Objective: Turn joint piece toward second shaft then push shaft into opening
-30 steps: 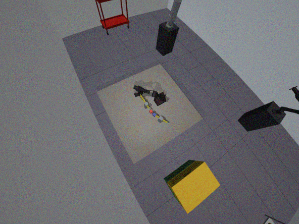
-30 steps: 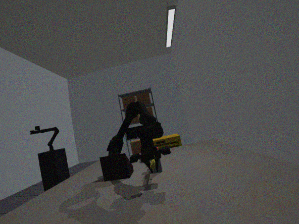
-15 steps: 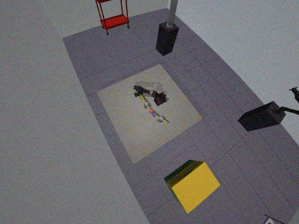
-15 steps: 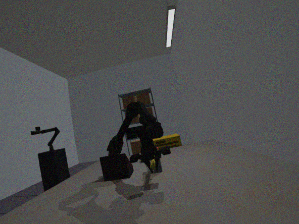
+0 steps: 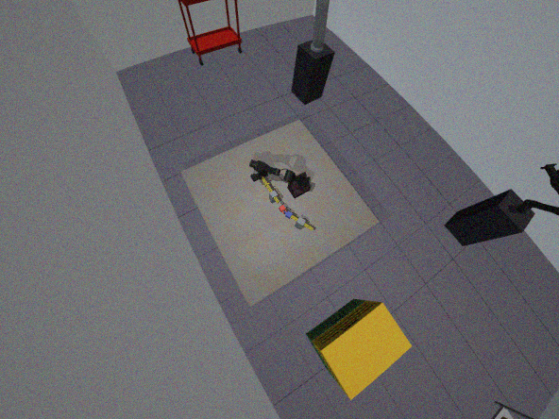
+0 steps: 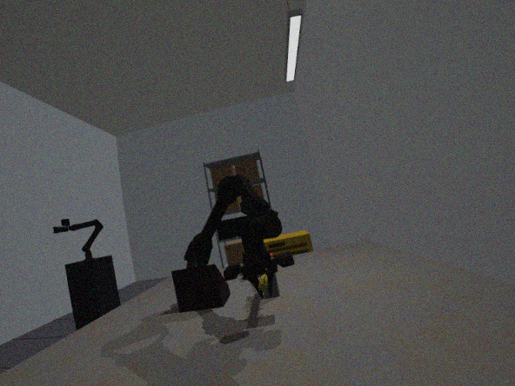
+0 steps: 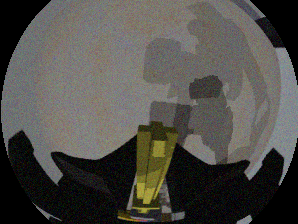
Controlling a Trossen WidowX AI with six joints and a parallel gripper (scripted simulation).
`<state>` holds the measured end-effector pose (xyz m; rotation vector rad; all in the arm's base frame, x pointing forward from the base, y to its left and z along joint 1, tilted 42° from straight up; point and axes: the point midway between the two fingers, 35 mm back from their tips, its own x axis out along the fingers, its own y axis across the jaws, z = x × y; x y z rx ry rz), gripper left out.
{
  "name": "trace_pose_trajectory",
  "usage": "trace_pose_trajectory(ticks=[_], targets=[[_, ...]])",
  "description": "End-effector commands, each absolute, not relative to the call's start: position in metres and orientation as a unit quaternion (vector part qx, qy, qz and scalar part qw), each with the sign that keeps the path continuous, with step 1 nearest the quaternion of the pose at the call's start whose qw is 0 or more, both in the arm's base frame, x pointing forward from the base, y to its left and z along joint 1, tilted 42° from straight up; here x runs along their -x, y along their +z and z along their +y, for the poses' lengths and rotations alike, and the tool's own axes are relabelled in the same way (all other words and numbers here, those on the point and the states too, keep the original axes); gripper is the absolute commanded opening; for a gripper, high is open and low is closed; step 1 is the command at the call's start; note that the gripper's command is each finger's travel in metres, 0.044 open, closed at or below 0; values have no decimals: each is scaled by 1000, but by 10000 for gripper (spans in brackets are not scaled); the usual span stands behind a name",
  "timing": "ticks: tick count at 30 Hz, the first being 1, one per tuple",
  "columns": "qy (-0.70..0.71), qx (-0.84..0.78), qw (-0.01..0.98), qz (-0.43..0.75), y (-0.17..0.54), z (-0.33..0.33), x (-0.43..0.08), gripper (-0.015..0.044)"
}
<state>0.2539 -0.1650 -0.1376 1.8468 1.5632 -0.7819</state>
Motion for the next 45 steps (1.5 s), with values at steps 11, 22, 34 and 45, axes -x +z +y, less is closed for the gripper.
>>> trace_pose_trajectory(ticks=[11, 22, 34, 45], targets=[[-299, -682, 285, 604, -124, -148, -255, 0], [-300, -680, 284, 606, -113, -135, -257, 0], [-299, -680, 283, 606, -101, -120, -258, 0], [-299, -680, 282, 607, -89, -107, -259, 0]])
